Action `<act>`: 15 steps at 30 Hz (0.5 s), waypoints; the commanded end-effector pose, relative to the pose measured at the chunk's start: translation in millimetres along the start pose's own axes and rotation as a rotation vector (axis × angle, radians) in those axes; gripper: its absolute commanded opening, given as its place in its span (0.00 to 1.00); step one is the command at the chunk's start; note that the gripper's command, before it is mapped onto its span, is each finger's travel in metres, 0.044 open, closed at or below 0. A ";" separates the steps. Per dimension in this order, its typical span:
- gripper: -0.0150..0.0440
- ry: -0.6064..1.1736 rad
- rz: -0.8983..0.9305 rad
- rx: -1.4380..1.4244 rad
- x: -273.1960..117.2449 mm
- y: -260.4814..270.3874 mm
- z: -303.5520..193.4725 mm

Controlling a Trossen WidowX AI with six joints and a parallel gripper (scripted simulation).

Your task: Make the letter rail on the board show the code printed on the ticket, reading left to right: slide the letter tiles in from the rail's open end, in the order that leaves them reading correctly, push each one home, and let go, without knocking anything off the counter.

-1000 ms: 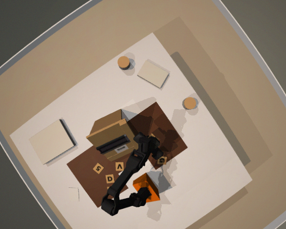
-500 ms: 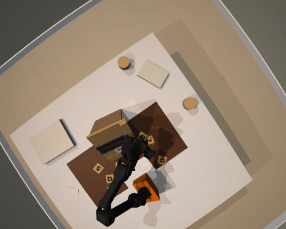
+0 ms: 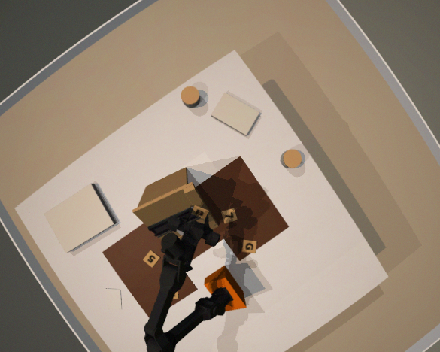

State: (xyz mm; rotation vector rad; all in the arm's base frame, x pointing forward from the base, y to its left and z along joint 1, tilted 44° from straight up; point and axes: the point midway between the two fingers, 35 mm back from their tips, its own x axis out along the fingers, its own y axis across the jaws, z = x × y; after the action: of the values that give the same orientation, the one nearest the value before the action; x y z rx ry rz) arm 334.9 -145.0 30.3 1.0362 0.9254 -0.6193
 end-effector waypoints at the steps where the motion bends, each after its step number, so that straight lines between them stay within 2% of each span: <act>1: 0.25 -0.025 0.049 -0.052 -13.4 24.0 -10.3; 15: 0.25 -0.060 0.218 -0.218 -57.0 91.2 -58.3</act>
State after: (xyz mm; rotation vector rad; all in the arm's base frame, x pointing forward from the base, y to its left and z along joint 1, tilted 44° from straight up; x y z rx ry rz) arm 357.1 -72.2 91.2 0.9204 0.8305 -0.4092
